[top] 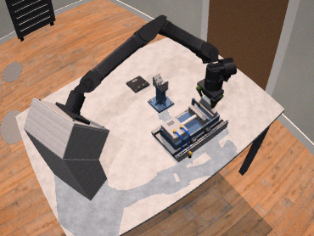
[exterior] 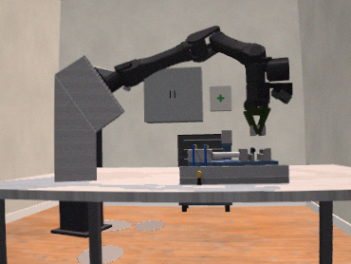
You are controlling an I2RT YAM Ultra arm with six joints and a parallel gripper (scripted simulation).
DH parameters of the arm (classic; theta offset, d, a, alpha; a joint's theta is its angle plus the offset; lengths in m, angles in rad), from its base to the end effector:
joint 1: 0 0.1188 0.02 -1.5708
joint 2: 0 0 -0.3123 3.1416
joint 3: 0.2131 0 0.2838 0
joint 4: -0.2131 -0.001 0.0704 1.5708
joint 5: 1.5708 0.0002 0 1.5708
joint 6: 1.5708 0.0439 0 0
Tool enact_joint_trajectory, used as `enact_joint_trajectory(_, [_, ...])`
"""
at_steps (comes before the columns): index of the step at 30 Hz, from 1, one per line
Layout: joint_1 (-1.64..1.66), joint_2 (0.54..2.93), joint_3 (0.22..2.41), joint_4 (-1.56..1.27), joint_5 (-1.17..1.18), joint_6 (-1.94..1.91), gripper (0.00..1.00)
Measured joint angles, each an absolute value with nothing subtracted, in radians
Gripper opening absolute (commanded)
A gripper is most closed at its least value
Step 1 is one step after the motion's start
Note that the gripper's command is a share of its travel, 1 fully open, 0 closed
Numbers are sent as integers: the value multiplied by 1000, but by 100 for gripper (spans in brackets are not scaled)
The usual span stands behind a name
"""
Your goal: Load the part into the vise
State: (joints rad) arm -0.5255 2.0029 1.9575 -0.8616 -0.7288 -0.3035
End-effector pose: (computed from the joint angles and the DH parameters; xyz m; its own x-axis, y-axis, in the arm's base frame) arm 0.4425 -0.2217 0.3684 -0.6560 0.1227 -0.7447 -0.1852 0.9303 0.3165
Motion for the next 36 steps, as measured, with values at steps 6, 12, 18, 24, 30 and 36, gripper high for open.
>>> enact_joint_trajectory(6, [-525,2003,1958,-862,-729,-303,0])
enact_joint_trajectory(12, [-522,2003,1958,-858,-728,-298,0])
enact_joint_trajectory(18, [-520,2003,1958,-851,-727,-290,0])
enact_joint_trajectory(24, [-514,2008,1949,-837,-723,-280,0])
enact_joint_trajectory(30, [-508,2012,1936,-820,-719,-273,0])
enact_joint_trajectory(36, [-502,2018,1928,-804,-715,-266,0])
